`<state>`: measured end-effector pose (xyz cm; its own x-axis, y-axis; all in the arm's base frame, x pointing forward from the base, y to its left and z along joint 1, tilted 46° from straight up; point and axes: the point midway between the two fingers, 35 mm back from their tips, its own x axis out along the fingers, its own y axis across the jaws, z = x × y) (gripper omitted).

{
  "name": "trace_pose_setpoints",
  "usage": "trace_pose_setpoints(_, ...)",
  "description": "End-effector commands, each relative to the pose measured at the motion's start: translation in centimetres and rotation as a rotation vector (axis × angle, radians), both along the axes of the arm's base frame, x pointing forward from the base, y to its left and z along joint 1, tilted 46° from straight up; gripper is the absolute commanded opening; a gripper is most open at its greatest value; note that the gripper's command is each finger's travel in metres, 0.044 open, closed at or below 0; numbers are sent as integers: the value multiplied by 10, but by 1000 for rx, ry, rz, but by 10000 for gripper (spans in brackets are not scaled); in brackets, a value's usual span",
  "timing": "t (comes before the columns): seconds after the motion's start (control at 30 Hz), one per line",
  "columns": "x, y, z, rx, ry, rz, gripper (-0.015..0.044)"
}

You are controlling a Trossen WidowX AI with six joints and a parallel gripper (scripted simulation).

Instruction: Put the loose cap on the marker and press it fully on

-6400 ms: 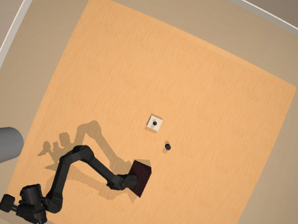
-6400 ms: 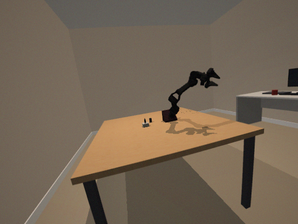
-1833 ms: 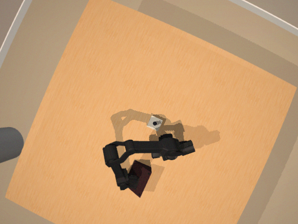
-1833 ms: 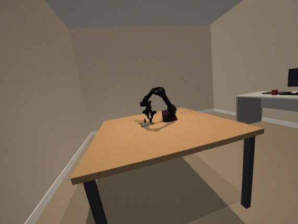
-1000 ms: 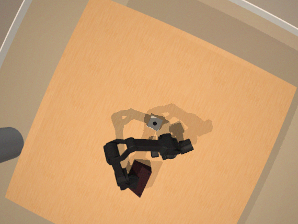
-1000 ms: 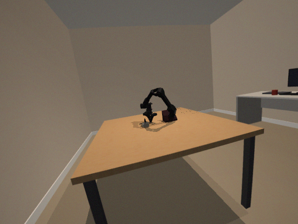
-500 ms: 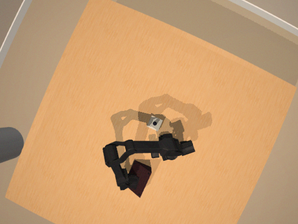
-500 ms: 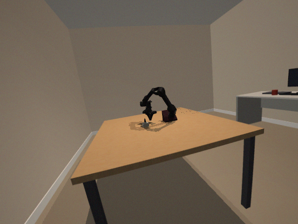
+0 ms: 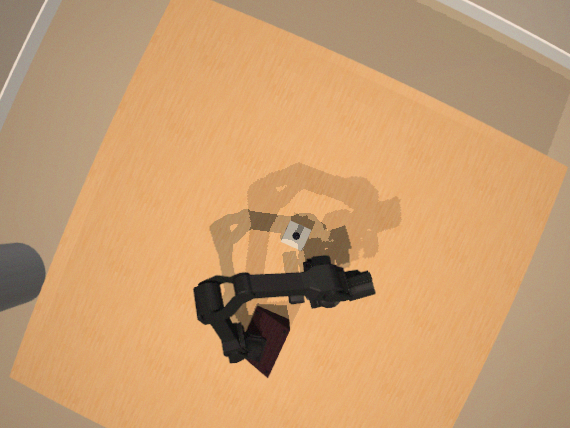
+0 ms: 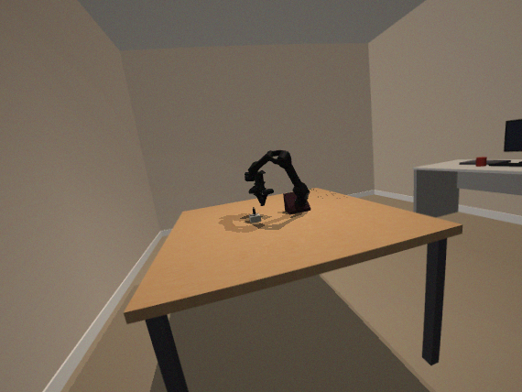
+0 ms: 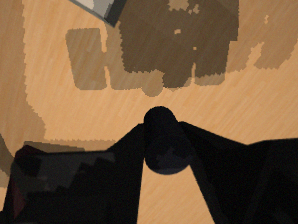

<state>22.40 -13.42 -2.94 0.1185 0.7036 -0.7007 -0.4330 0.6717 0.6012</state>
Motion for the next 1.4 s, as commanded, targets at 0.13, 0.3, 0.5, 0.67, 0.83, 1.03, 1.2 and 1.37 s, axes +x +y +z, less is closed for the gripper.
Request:
trace_pose_setpoints(0.13, 24, 1, 25, -20, -9, 11, 0)
trace_pose_setpoints(0.3, 39, 4, 41, -31, -4, 9, 0)
trace_pose_setpoints(0.5, 55, 9, 61, -35, -1, 7, 0)
trace_pose_setpoints(0.67, 67, 16, 79, -23, -3, 5, 0)
trace_pose_setpoints(0.83, 79, 23, 98, -11, -4, 4, 0)
trace_pose_setpoints(1.03, 88, 31, 115, 1, -5, 4, 0)
trace_pose_setpoints(1.2, 88, 33, 113, 1, -5, 4, 0)
trace_pose_setpoints(1.37, 88, 36, 110, 1, -5, 4, 0)
